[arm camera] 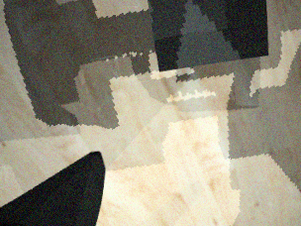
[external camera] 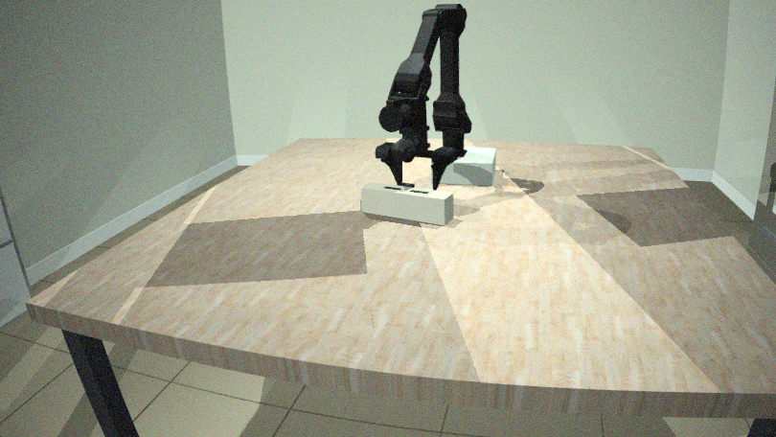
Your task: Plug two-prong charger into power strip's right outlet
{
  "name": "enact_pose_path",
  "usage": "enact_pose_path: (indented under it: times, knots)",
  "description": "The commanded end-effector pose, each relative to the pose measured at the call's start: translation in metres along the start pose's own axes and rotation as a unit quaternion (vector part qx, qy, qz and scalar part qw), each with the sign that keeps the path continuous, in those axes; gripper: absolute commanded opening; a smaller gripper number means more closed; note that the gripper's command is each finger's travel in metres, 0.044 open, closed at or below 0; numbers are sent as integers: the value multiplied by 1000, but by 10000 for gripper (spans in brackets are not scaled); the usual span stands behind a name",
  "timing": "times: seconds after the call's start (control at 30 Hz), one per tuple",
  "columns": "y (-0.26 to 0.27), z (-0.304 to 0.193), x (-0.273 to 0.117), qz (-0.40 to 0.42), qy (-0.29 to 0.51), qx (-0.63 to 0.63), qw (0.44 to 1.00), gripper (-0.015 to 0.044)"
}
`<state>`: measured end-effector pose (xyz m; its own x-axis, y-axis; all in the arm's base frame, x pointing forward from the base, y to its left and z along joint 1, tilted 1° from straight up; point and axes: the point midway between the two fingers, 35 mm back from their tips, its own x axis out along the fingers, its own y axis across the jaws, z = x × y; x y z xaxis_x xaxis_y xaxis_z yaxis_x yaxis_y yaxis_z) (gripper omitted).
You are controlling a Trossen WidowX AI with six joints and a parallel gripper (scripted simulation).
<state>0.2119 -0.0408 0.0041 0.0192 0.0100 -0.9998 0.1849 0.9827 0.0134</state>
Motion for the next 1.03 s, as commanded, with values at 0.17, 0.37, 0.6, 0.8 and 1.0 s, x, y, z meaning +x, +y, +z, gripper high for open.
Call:
enact_pose_path:
  times: [0.17,0.37,0.6,0.8,1.0]
  knots:
    - [-1,14,-51,1,-192,0,981,440]
    - [-1,16,-72,0,-271,0,963,440]
    - [-1,16,-72,0,-271,0,963,440]
    - [-1,16,-72,0,-271,0,963,440]
    - [-1,16,-72,0,-271,0,963,440]
